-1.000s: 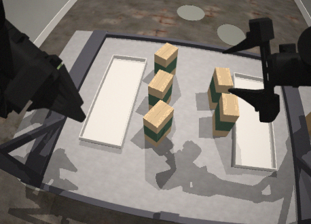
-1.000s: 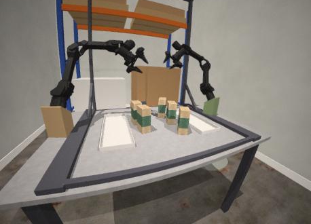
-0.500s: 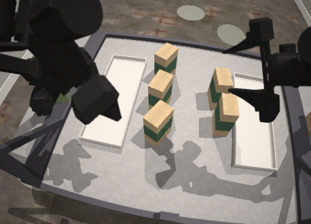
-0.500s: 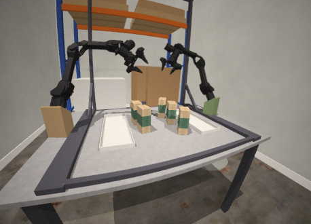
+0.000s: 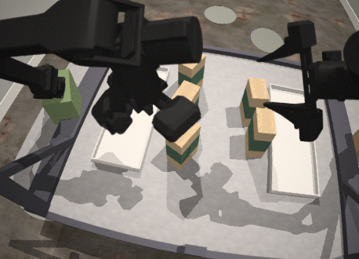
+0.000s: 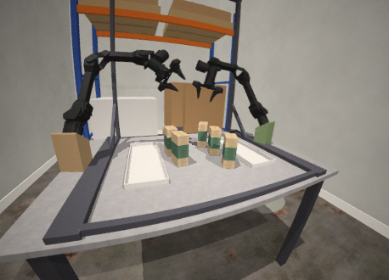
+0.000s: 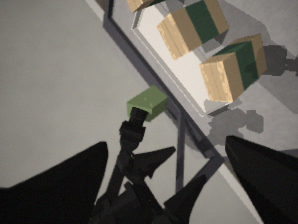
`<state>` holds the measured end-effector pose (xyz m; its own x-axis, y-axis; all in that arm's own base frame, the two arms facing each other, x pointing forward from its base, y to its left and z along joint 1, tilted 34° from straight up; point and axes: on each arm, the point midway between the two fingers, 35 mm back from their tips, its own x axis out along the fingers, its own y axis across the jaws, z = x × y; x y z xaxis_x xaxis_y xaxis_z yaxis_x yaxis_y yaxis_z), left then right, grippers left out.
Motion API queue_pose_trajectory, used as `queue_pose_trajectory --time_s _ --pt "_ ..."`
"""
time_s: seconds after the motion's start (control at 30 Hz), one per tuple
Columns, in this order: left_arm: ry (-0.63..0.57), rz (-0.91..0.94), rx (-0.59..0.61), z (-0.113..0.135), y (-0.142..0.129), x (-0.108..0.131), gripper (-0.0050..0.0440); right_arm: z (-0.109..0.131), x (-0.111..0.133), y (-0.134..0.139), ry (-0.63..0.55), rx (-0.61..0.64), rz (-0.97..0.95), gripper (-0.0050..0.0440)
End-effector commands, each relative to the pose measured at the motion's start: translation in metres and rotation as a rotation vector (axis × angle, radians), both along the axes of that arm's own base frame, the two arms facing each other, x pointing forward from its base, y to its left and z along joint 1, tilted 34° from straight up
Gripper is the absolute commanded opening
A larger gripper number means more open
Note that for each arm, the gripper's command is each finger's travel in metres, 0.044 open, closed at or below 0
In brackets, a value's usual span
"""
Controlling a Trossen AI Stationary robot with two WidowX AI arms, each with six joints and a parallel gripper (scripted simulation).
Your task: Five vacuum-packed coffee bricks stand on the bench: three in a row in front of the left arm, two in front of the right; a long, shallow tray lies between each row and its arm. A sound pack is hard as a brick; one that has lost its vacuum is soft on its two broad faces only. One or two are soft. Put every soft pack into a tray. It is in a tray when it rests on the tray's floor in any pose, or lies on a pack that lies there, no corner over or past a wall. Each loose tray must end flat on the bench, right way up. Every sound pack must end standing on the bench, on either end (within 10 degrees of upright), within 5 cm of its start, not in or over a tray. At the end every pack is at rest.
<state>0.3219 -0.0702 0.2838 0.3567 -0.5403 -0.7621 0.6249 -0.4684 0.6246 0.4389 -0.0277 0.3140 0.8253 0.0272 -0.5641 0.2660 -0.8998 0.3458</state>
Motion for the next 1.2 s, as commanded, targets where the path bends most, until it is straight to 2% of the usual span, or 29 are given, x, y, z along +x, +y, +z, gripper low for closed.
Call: queue_pose_trajectory --time_s 0.0,0.03,0.1,0.17,0.2,0.3,0.33,0.43,0.53,1.07,1.17 --pt "0.031 -0.001 0.005 -0.019 0.001 0.017 0.0375 0.009 -0.002 0.000 -0.022 -0.002 -0.001 0.0368" --pt "0.031 -0.001 0.005 -0.019 0.001 0.017 0.0375 0.009 -0.002 0.000 -0.022 -0.002 -0.001 0.0368" --pt "0.110 -0.002 0.002 -0.033 0.002 0.025 0.0375 0.009 -0.002 0.000 -0.022 -0.002 -0.001 0.0368" --pt "0.110 -0.002 0.002 -0.033 0.002 0.025 0.0375 0.009 -0.002 0.000 -0.022 -0.002 -0.001 0.0368" --pt "0.150 -0.002 0.000 -0.040 0.002 0.029 0.0375 0.009 -0.002 0.000 -0.022 -0.002 -0.001 0.0368" --pt "0.159 -0.002 0.000 -0.061 0.002 0.041 0.0375 0.009 -0.002 0.000 -0.022 -0.002 -0.001 0.0368" --pt "0.159 -0.002 0.000 -0.061 0.002 0.041 0.0375 0.009 -0.002 0.000 -0.022 -0.002 -0.001 0.0368" --pt "0.278 -0.002 -0.005 -0.084 0.003 0.049 0.0375 0.009 -0.002 0.000 -0.022 -0.002 -0.001 0.0368" --pt "0.287 -0.002 -0.006 -0.107 0.003 0.058 0.0375 0.009 -0.002 0.000 -0.022 -0.002 -0.001 0.0368" --pt "0.287 -0.002 -0.006 -0.107 0.003 0.058 0.0375 0.009 -0.002 0.000 -0.022 -0.002 -0.001 0.0368" --pt "0.287 -0.002 -0.006 -0.107 0.003 0.058 0.0375 0.030 -0.015 0.001 -0.140 -0.014 -0.002 0.0368"
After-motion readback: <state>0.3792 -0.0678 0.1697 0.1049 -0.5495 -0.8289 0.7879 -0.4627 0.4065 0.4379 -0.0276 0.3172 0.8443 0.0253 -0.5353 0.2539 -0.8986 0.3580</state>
